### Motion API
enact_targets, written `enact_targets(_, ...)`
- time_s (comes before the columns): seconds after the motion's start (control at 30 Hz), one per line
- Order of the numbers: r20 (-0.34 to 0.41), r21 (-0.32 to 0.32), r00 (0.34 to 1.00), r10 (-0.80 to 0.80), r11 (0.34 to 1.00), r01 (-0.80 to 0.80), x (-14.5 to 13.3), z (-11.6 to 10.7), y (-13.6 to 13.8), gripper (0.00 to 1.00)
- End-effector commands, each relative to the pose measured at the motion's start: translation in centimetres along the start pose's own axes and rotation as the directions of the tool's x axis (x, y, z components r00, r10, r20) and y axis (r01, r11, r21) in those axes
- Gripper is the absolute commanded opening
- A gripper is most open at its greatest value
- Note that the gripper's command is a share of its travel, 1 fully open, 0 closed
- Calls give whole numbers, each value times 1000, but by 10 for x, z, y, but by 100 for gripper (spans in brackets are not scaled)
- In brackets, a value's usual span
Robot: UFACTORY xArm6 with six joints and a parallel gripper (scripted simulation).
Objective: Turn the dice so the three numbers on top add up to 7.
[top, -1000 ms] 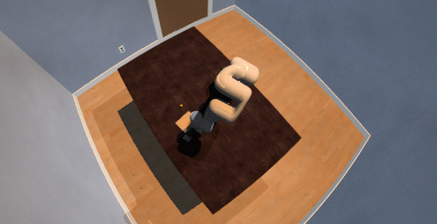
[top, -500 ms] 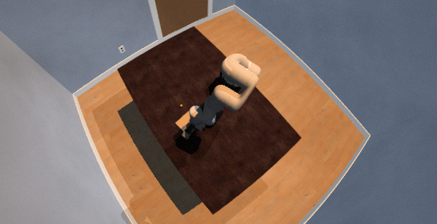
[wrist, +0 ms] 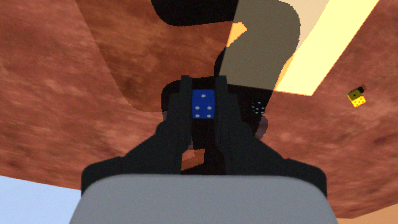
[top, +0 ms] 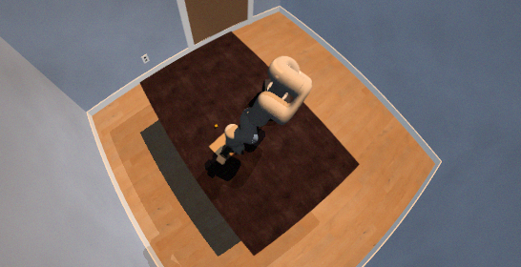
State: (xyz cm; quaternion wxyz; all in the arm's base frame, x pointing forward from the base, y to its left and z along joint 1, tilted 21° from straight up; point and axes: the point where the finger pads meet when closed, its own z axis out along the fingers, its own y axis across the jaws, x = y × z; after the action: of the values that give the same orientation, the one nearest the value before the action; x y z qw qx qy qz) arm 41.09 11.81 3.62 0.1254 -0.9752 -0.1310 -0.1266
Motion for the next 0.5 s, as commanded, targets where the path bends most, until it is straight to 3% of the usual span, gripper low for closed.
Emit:
enact_targets(0.0, -1, -1, 1000, -10, 1000, 10, 2, -1, 0, 11)
enact_targets(0.17, 0, -1, 993, -115, 993, 115, 5, 0, -4, 11)
enact_targets(0.23, 0, -1, 967, -253, 967, 253, 8, 1, -10, 11)
enact_targets(0.47, 1, -1, 899, -439, 899, 439, 13, 2, -18, 11)
